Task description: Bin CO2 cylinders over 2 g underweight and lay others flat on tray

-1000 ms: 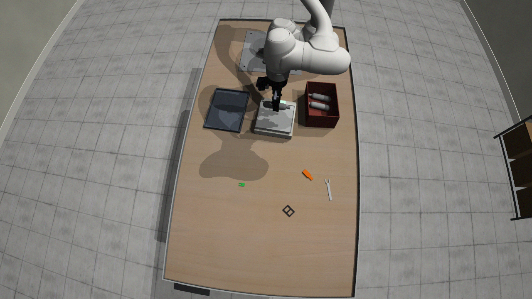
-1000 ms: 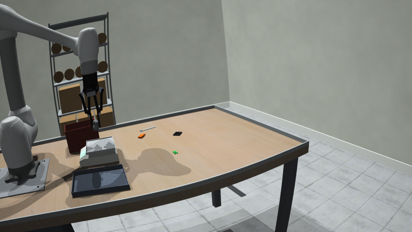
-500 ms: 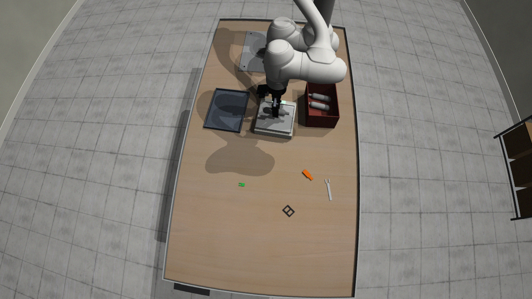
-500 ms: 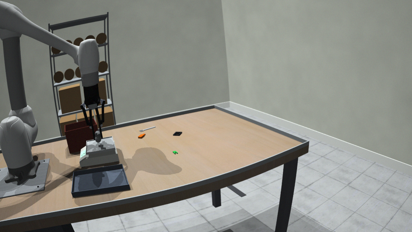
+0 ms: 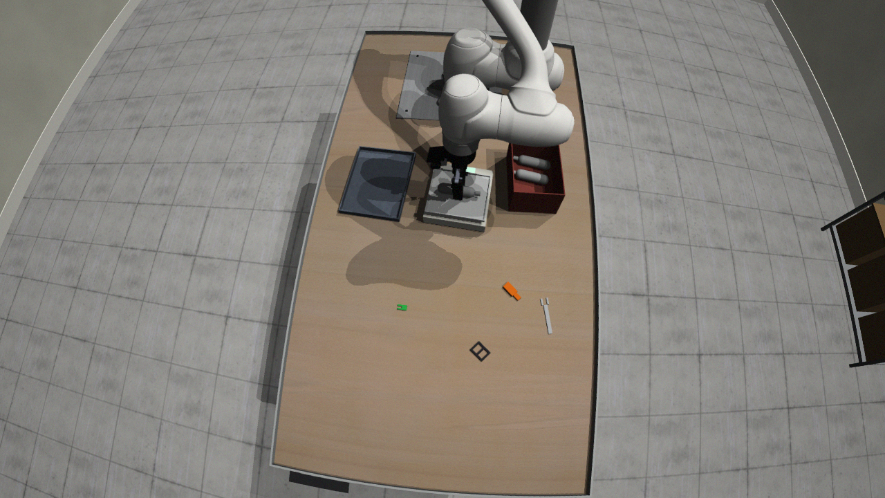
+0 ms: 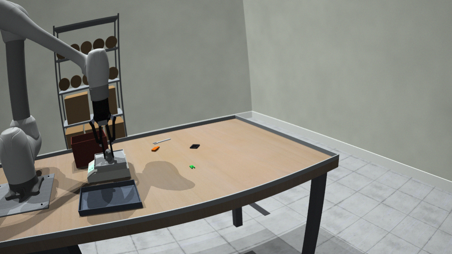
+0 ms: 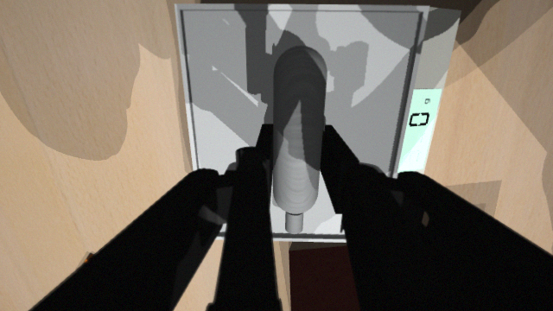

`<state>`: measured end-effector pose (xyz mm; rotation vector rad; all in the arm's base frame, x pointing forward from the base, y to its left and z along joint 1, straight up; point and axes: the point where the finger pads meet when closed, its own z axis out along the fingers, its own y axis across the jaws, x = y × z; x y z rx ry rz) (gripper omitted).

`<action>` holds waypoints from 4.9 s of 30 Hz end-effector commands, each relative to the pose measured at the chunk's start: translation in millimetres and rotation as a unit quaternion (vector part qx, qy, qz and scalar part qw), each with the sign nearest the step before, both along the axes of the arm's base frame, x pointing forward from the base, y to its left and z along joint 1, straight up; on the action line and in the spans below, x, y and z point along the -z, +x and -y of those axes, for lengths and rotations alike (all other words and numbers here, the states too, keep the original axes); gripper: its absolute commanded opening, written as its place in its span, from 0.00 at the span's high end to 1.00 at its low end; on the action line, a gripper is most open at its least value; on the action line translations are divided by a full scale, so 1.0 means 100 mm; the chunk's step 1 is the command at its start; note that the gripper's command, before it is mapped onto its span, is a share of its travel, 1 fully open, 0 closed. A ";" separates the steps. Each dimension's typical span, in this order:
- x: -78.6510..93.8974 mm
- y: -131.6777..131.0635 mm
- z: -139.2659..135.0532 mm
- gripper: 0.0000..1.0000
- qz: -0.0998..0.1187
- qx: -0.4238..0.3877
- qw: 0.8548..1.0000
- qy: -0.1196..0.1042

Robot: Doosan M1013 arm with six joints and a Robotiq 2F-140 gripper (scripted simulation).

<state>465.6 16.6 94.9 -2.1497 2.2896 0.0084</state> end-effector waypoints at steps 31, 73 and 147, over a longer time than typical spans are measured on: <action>0.00 0.00 0.00 0.59 0.000 0.000 1.000 0.000; -1.05 0.01 0.00 0.59 0.001 0.000 1.000 0.000; -1.84 -0.99 -0.07 0.59 0.004 -0.707 0.707 0.002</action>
